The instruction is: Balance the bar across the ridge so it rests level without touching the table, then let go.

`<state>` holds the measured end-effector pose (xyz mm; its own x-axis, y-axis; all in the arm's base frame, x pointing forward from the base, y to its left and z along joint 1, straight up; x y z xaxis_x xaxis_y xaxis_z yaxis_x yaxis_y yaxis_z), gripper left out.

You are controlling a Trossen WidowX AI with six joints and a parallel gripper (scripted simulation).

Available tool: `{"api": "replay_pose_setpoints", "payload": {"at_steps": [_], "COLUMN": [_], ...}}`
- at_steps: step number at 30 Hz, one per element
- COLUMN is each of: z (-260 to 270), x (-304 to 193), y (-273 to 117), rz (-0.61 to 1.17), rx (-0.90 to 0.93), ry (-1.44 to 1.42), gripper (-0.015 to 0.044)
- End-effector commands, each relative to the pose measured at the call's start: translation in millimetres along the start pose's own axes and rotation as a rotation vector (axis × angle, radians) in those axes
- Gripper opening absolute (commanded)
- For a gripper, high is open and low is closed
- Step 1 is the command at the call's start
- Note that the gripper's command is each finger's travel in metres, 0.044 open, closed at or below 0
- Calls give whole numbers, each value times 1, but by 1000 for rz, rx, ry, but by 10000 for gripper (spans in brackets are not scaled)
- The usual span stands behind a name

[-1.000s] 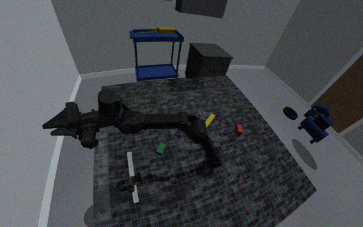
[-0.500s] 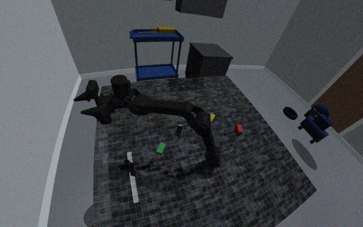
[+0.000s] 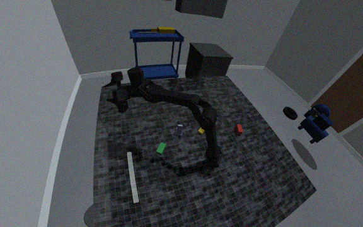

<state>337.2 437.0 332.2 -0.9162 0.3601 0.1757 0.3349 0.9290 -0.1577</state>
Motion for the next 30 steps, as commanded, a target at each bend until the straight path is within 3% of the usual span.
{"api": "replay_pose_setpoints", "payload": {"at_steps": [1,16,30], "z": [10,50,93], "x": [-34,-141,-211], "y": [-14,-87,-179], "rz": [91,436,780], "rx": [45,141,132], "ry": [125,603,1058], "gripper": [315,315,315]}}
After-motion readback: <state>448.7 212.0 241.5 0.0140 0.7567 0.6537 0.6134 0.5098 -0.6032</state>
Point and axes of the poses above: the point midway between the two fingers, 35 mm back from their tips, its own y axis out along the fingers, its own z axis across the jaws, x = y × z, the point moved 3 cm from there along -y, back along the fingers, and after that the axes turned 13 degrees about -y, right-handed, at the moved point
